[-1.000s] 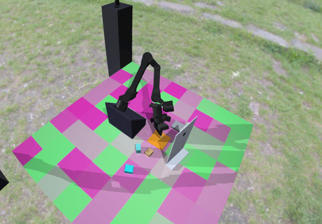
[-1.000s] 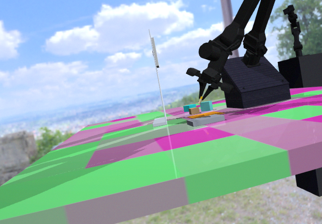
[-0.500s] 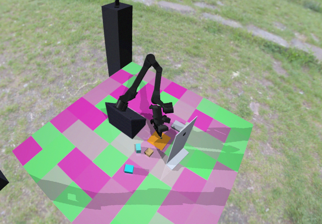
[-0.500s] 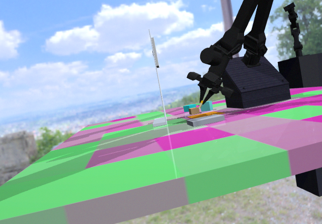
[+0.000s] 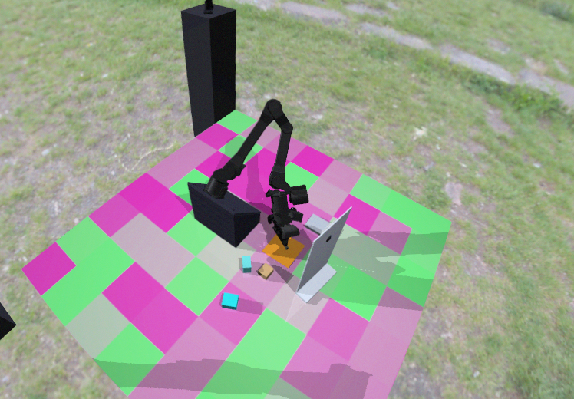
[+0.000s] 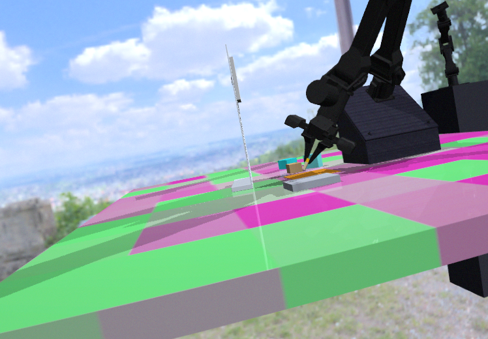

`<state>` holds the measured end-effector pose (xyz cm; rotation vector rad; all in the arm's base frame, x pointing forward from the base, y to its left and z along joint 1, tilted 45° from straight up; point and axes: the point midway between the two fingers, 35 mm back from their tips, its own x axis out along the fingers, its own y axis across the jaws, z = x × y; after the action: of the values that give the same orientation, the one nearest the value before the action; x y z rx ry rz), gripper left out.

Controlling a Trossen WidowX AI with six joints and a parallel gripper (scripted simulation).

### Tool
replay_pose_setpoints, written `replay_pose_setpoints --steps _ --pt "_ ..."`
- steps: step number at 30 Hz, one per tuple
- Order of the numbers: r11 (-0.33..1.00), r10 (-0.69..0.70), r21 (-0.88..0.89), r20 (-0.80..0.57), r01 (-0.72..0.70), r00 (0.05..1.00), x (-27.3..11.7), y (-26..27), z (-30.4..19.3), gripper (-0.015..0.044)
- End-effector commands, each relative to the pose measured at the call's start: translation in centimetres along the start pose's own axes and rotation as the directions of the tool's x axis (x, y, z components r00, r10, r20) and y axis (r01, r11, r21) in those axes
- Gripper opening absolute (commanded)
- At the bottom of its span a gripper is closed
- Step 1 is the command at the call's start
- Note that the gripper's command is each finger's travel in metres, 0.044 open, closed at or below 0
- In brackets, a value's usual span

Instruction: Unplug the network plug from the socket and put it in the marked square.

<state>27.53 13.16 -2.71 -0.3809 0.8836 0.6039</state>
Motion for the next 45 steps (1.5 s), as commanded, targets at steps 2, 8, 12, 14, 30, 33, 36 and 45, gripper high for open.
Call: replay_pose_setpoints --steps 2,8,12,14,30,33,36,45 --pt "1.000 -0.004 0.002 -0.002 0.004 1.000 0.42 0.29 -0.12 0.0000" --pt "1.000 -0.004 0.003 -0.001 0.004 1.000 0.90 0.72 -0.18 0.0000" --pt "1.000 -0.003 0.003 -0.002 0.003 1.000 0.97 0.82 -0.14 0.0000" --pt "1.000 -0.003 0.003 -0.002 0.003 1.000 1.04 0.90 -0.14 0.0000" --pt "1.000 0.000 0.001 -0.001 0.000 1.000 1.03 0.97 -0.13 0.0156" --pt "1.000 0.000 0.001 -0.001 0.000 1.000 1.03 0.97 -0.13 0.0156" --pt "1.000 0.000 0.001 -0.001 0.000 1.000 0.91 0.96 -0.11 0.0156" --pt "1.000 -0.001 0.001 -0.001 0.001 1.000 0.20 0.87 -0.04 0.0156"
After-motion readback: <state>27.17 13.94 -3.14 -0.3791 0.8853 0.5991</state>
